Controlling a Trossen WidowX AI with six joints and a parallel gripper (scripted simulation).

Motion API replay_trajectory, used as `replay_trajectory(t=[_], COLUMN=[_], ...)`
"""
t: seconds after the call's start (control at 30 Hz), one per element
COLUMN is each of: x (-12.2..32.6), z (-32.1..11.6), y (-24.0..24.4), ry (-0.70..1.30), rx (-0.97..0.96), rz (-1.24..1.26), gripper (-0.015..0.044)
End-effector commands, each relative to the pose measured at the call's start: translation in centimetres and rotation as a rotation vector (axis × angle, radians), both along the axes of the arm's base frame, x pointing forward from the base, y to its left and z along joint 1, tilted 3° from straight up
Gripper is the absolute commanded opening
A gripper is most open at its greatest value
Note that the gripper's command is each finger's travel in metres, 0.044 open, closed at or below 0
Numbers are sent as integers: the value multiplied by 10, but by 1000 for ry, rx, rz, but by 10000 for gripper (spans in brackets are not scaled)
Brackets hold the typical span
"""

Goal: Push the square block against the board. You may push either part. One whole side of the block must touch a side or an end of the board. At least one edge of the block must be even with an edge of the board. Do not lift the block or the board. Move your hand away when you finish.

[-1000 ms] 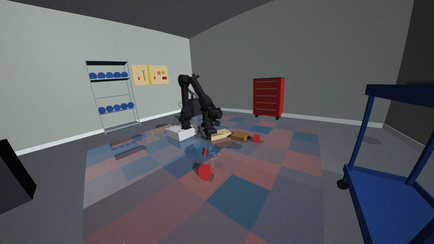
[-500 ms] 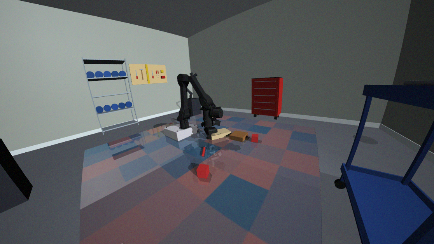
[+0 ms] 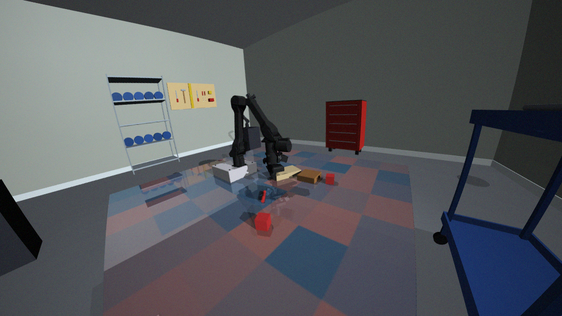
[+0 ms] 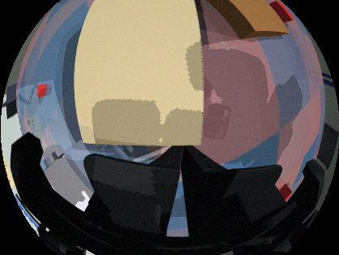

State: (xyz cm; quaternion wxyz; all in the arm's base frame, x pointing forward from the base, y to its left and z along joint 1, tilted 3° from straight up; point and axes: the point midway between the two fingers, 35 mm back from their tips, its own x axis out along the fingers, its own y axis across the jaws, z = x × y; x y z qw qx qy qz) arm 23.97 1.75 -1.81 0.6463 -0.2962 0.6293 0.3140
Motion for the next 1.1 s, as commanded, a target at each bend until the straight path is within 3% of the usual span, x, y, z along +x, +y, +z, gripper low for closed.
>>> replay_trajectory(t=[0.0,1.07], x=[2,20], z=[-2,-1], y=[6,29], ry=[7,6], rx=[10,12], rz=[5,5], gripper=[0,0])
